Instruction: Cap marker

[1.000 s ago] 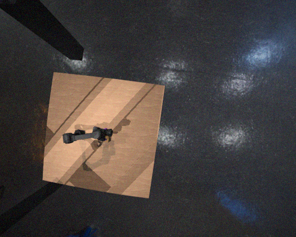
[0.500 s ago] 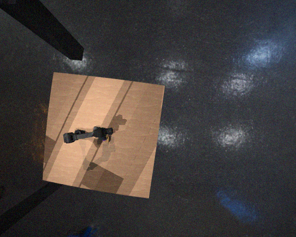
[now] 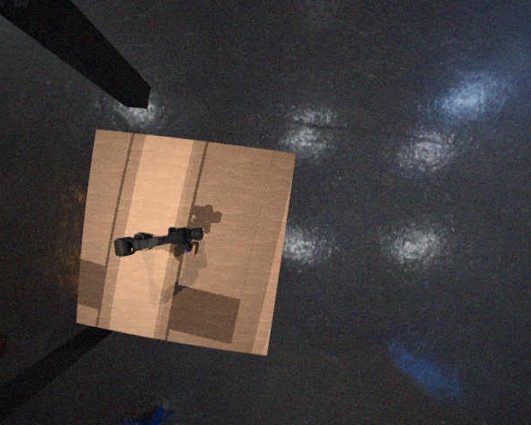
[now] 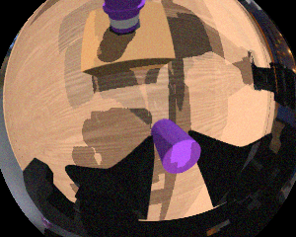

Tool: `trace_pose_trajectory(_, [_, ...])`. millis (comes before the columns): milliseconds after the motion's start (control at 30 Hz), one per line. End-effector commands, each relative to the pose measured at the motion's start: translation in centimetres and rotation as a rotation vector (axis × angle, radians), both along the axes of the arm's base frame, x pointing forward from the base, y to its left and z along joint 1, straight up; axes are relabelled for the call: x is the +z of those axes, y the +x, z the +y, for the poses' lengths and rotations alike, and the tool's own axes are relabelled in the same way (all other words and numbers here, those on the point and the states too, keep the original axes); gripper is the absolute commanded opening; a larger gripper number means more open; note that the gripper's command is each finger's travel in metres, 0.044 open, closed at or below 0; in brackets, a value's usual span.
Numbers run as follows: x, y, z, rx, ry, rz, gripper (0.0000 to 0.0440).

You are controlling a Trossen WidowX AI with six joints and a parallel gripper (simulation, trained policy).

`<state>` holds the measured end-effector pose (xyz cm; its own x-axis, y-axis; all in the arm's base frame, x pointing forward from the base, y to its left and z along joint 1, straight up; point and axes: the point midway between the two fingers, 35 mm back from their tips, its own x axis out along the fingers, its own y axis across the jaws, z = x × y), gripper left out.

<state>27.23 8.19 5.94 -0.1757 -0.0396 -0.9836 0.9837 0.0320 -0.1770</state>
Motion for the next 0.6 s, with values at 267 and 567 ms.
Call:
trace_pose_trajectory(267, [3.1,1.4,-0.3,0.011,0.007,-0.094,0.0117])
trace_pose_trajectory(567, [5.9,2.3,-1.0,-0.009,0.022,-0.148,0.0118])
